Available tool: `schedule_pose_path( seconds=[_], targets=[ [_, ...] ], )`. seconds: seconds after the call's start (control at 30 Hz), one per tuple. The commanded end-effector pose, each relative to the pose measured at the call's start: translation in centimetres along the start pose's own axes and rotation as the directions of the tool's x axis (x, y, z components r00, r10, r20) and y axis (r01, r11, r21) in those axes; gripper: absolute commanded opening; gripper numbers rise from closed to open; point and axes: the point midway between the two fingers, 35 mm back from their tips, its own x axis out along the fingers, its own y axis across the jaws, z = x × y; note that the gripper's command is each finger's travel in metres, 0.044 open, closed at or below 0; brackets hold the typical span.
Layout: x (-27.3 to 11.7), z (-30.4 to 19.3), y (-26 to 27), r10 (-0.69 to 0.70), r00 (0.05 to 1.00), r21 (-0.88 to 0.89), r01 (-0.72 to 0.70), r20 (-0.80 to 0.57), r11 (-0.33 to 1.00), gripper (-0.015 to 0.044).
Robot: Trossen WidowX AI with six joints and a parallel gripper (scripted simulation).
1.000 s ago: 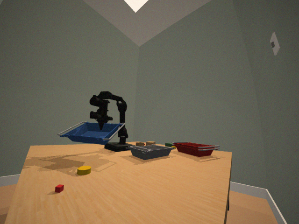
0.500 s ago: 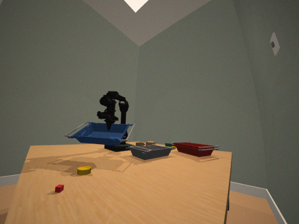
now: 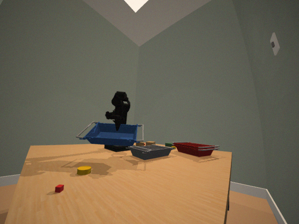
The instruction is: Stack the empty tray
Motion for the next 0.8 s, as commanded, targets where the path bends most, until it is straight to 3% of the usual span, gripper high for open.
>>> schedule_pose_path(
  seconds=[0.0,0.77],
  targets=[
    [-1.0,-1.2,0.0,0.038,0.999,-0.028,-0.038,0.005,0.999,0.0],
    [-1.0,-9.8,-1.9,0.04,0.999,-0.244,-0.04,-0.007,0.969,0.0]
  ],
)
